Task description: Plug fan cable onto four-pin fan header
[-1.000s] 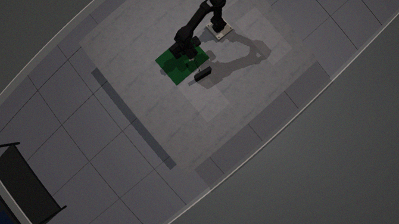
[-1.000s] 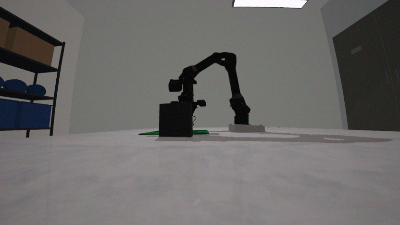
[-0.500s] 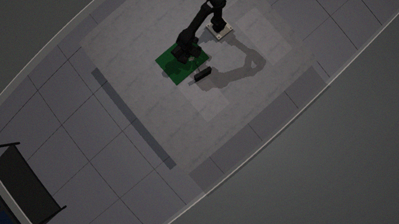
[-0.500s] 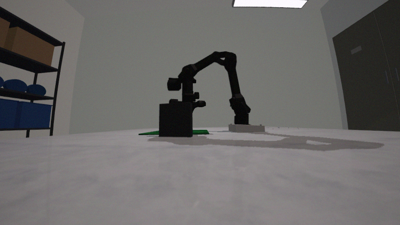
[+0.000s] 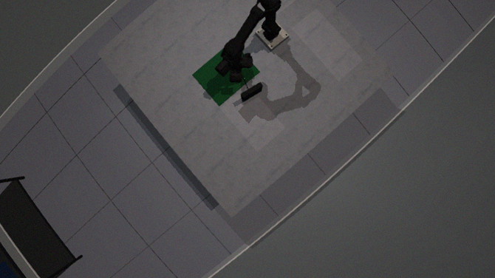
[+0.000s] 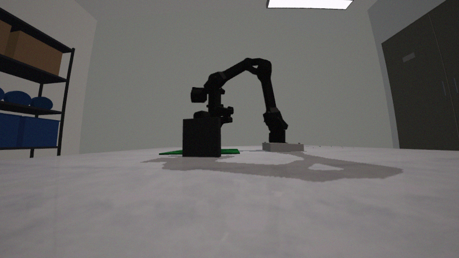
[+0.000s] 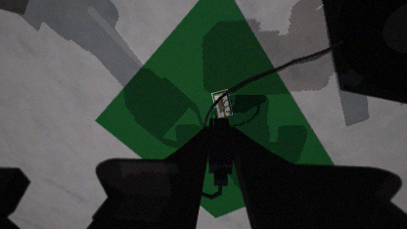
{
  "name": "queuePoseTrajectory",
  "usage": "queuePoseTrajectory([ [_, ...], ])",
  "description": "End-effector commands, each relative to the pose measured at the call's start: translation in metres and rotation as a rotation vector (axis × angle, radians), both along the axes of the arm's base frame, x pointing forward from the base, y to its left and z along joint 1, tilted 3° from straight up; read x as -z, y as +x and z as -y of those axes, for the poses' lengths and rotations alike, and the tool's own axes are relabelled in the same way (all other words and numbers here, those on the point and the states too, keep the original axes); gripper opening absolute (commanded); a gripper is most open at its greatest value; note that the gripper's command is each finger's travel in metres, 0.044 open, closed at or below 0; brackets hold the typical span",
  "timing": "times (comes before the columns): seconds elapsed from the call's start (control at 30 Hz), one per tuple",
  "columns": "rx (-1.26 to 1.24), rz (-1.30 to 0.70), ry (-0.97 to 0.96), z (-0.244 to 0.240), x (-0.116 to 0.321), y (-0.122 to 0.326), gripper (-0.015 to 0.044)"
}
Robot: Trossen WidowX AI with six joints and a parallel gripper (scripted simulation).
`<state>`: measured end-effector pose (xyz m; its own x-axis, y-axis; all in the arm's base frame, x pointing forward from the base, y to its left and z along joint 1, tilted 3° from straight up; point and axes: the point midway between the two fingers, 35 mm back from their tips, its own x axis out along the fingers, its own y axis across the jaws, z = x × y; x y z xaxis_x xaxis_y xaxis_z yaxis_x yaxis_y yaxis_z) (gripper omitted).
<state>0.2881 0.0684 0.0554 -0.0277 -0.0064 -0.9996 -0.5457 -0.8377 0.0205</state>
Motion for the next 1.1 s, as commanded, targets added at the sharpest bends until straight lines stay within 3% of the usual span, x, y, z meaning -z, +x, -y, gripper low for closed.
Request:
queuePoseTrajectory([
  [0.0, -0.117, -0.003, 0.008, -0.0051, 0.0000, -0.0010, 0.0000],
  [0.17, -0.238, -0.004, 0.012, -0.0091, 0.0010, -0.0016, 0.0000],
  [1.07, -0.238, -0.004, 0.013, -0.0128, -0.0019, -0.0098, 0.0000],
])
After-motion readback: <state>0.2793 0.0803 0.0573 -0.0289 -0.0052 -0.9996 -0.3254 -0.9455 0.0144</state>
